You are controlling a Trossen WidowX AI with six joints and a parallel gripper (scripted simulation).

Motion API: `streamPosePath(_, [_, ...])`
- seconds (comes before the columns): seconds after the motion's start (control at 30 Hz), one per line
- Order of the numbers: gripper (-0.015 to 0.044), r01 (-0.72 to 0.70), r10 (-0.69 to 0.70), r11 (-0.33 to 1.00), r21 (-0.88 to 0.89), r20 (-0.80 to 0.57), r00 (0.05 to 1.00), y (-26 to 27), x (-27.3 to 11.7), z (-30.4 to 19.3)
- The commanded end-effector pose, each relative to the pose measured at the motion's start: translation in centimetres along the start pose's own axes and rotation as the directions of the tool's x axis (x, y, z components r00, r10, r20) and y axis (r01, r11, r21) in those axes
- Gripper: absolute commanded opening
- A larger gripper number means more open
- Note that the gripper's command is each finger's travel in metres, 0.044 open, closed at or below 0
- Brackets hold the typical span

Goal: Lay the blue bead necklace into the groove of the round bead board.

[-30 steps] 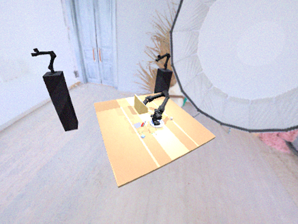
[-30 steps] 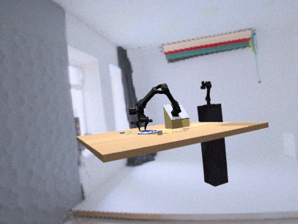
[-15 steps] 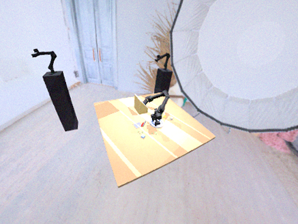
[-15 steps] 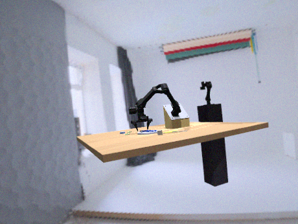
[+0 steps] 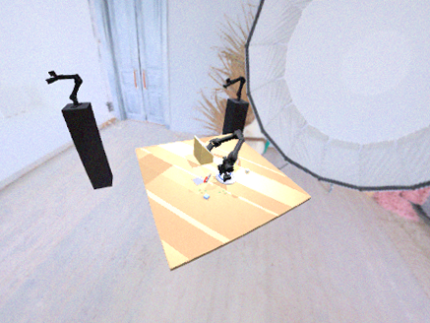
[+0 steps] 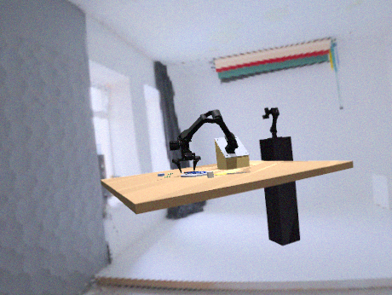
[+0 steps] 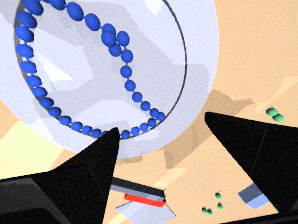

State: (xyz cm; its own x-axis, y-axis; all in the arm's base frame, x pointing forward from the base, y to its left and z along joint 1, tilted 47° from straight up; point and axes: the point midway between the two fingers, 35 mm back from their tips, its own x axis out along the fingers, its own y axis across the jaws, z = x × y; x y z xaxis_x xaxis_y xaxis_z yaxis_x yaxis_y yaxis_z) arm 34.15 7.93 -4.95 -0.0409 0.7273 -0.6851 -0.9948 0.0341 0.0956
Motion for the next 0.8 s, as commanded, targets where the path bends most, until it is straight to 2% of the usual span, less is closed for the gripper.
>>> streamPosePath(0.0, [0.0361,-0.001,0.001,0.993,0.118,0.002,1.0,0.2,-0.2,0.6])
streamPosePath(0.13, [0.0256,-0.001,0.001,0.889,0.458,0.001,1.0,0.8,-0.8,2.3])
streamPosePath(0.3, [0.0125,-0.001,0.001,0.603,0.798,0.001,1.0,1.7,-1.4,4.3])
streamPosePath(0.43, [0.012,-0.002,0.001,0.286,0.958,0.001,1.0,2.5,-2.0,5.9])
streamPosePath(0.57, [0.012,-0.002,0.002,-0.062,0.998,0.002,1.0,3.4,-2.4,7.4])
streamPosePath(0.77, [0.012,-0.002,0.003,-0.363,0.932,0.003,1.0,4.3,-2.9,8.7])
